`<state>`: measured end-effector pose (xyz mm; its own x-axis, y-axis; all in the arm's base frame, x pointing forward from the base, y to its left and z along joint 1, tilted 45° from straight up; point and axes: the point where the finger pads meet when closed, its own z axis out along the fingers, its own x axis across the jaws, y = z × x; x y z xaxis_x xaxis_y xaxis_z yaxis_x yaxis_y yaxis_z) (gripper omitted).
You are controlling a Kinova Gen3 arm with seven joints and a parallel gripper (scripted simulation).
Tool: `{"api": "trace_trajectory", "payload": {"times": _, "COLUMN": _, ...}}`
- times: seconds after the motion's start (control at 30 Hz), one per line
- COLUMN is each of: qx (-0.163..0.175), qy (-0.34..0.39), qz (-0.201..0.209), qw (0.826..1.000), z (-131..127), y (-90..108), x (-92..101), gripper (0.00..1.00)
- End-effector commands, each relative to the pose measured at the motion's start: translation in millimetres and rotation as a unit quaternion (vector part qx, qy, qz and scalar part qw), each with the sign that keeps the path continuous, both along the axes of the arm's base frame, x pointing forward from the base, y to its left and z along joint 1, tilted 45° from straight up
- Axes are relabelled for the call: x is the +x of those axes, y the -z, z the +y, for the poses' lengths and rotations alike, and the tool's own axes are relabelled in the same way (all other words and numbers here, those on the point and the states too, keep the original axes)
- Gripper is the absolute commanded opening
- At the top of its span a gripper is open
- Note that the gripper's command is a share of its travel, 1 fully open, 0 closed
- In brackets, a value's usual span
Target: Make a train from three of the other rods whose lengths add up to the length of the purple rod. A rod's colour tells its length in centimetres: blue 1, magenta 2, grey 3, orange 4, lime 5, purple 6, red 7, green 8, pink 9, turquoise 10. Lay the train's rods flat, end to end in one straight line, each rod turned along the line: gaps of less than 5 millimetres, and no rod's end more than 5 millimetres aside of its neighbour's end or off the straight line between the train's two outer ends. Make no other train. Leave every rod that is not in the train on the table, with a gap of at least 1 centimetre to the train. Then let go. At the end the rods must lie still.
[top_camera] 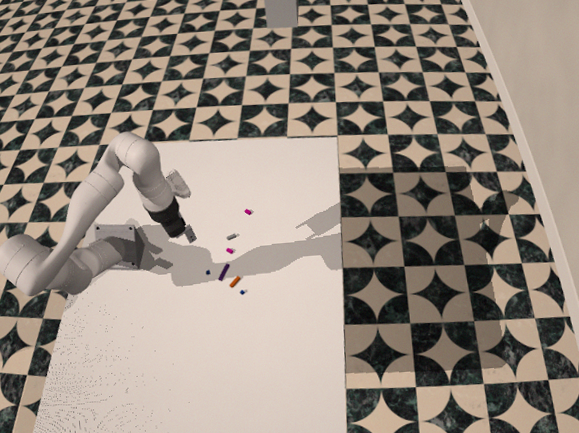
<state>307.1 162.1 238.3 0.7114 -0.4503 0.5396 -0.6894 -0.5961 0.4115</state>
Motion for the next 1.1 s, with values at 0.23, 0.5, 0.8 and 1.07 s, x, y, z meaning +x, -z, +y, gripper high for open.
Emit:
{"api": "trace_trajectory", "payload": {"times": 0.23, "qx": -0.007, "qy": -0.010, "qz": 0.011, "qw": 1.000, "z": -1.3, "y": -1.5, "x": 3.2, "gripper": 1.00}}
{"api": "trace_trajectory", "payload": {"times": 0.5, "qx": -0.010, "qy": -0.012, "qz": 0.016, "qw": 1.000, "z": -2.8, "y": -1.4, "x": 3.2, "gripper": 1.00}}
{"api": "trace_trajectory", "payload": {"times": 0.8, "qx": -0.013, "qy": -0.016, "qz": 0.023, "qw": 1.000, "z": -4.1, "y": -1.7, "x": 4.2, "gripper": 1.00}}
{"api": "trace_trajectory", "payload": {"times": 1.07, "qx": -0.016, "qy": -0.020, "qz": 0.028, "qw": 0.999, "z": -4.9, "y": -2.2, "x": 5.2, "gripper": 1.00}}
